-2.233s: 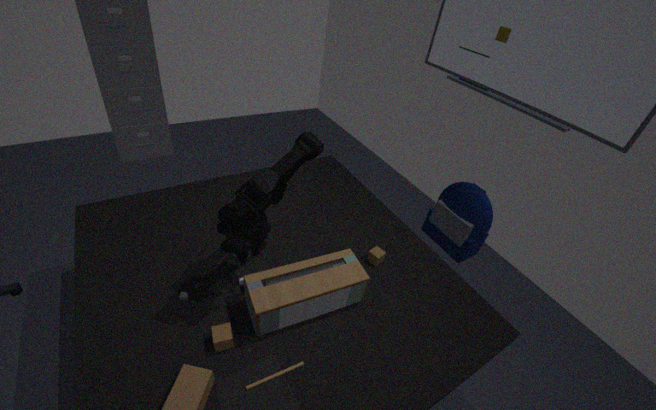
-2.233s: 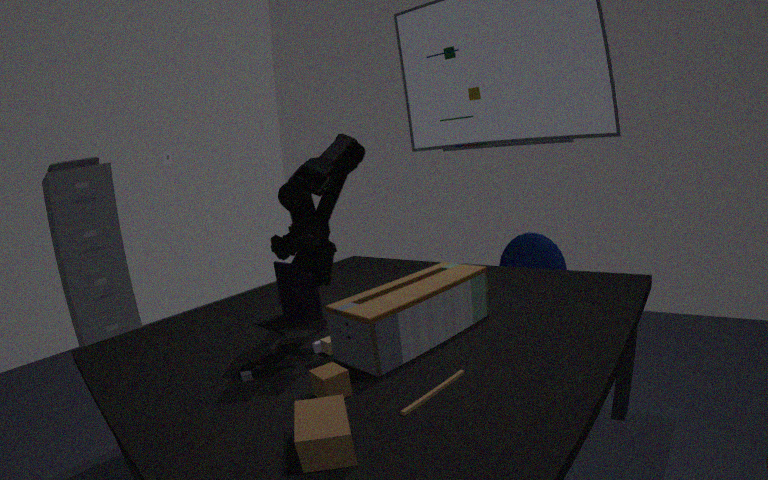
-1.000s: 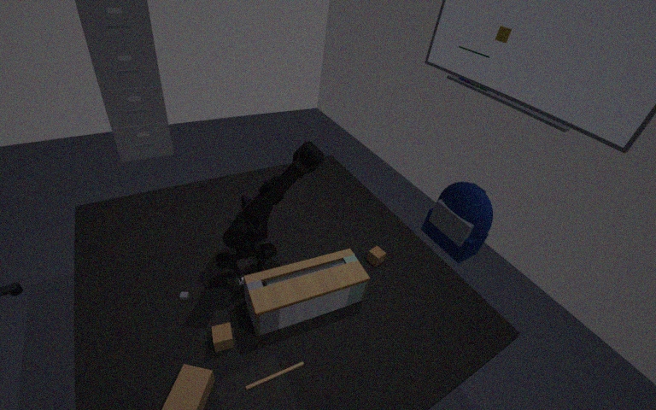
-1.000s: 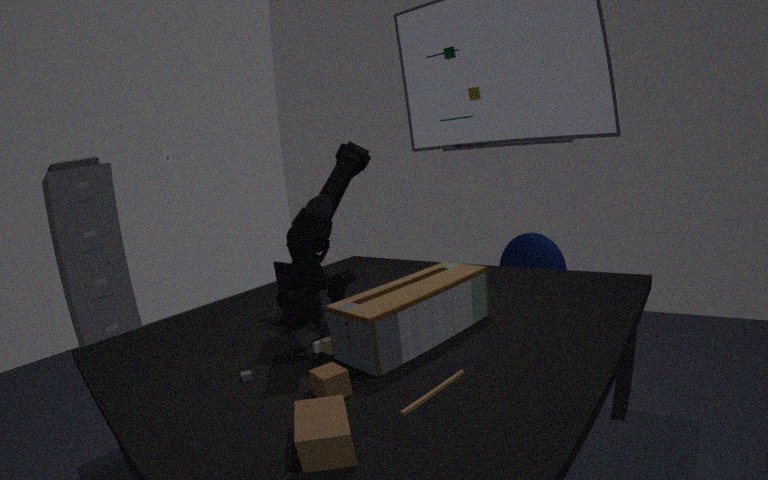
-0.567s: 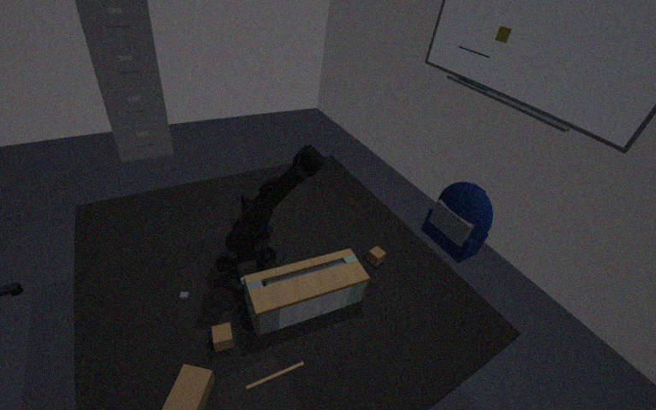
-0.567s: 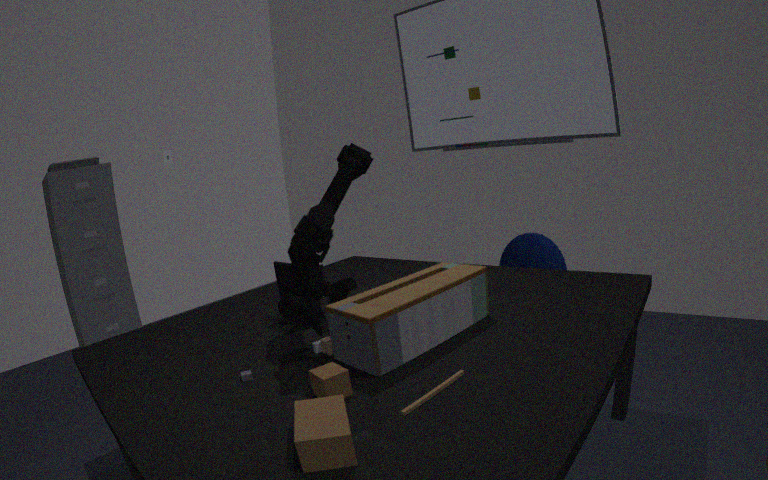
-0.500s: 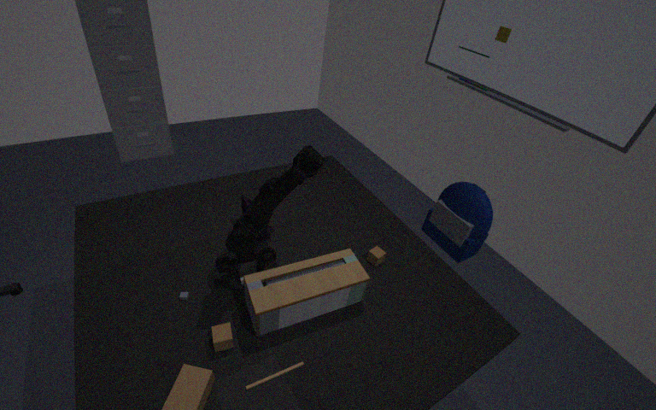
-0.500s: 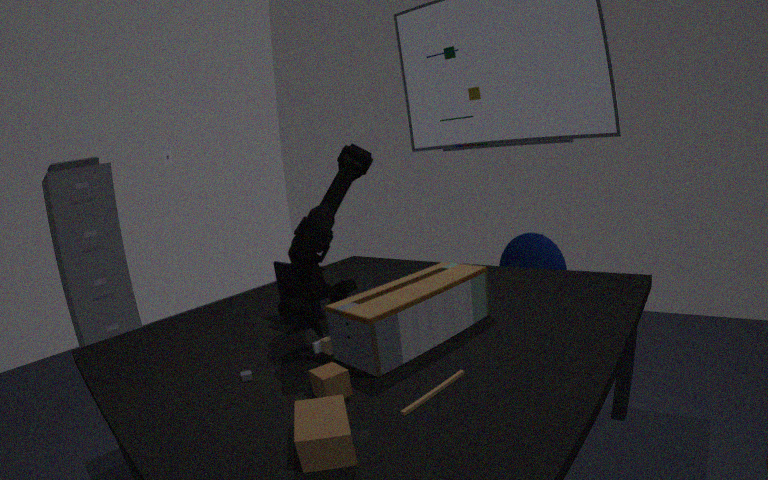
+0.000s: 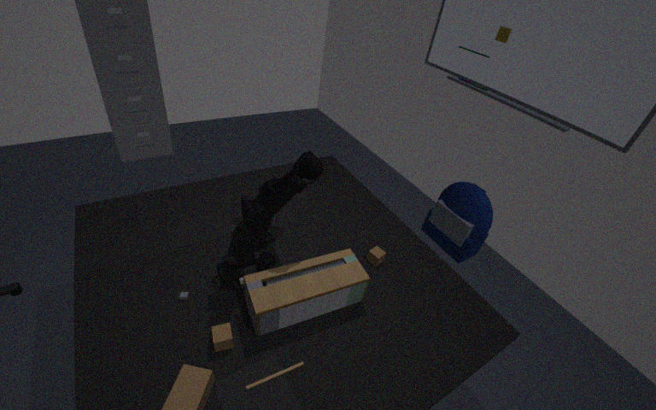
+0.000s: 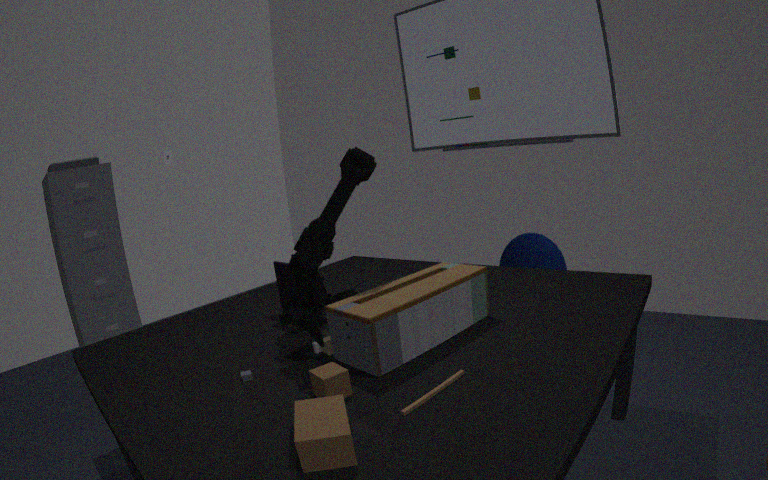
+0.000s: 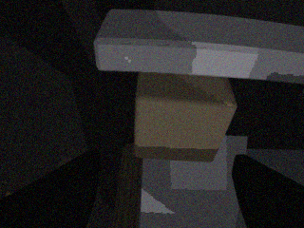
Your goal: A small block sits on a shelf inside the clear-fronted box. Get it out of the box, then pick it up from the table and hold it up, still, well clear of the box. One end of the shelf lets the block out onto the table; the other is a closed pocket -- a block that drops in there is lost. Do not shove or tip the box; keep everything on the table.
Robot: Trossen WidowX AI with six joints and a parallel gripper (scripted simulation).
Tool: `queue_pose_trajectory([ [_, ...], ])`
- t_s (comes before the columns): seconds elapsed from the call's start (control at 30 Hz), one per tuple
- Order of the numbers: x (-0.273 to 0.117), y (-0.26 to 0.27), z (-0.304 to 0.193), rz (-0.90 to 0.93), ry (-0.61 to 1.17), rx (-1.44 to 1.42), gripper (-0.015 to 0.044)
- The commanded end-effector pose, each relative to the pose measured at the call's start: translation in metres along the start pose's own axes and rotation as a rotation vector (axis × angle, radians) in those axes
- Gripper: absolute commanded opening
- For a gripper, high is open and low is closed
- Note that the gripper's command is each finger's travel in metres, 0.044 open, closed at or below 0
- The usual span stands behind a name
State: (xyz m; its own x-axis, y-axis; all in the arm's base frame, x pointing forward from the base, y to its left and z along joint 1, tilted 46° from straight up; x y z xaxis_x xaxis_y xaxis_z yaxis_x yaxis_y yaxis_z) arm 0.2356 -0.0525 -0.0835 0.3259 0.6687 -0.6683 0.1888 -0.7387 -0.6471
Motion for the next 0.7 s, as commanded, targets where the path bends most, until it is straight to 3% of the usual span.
queue_pose_trajectory([
  [0.0, 0.007, -0.002, 0.005, -0.009, -0.003, 0.009, 0.0285],
  [0.33, 0.018, -0.005, 0.013, -0.012, -0.003, 0.01, 0.0285],
  [0.6, 0.018, -0.005, 0.013, -0.012, -0.003, 0.01, 0.0075],
  [0.67, 0.018, -0.005, 0.013, -0.012, -0.003, 0.01, 0.0062],
])
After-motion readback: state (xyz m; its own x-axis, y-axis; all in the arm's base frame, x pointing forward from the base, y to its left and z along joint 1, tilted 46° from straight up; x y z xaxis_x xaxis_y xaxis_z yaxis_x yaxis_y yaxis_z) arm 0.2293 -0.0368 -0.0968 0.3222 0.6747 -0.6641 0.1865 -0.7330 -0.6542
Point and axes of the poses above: the point midway between the two fingers, 35 mm back from their tips, its own x axis out along the fingers, its own y axis across the jaws, z = x × y, the point moved 8 cm from there along -x, back along the fingers, and after that the axes turned 10 degrees about -x, right-handed, at the moved point
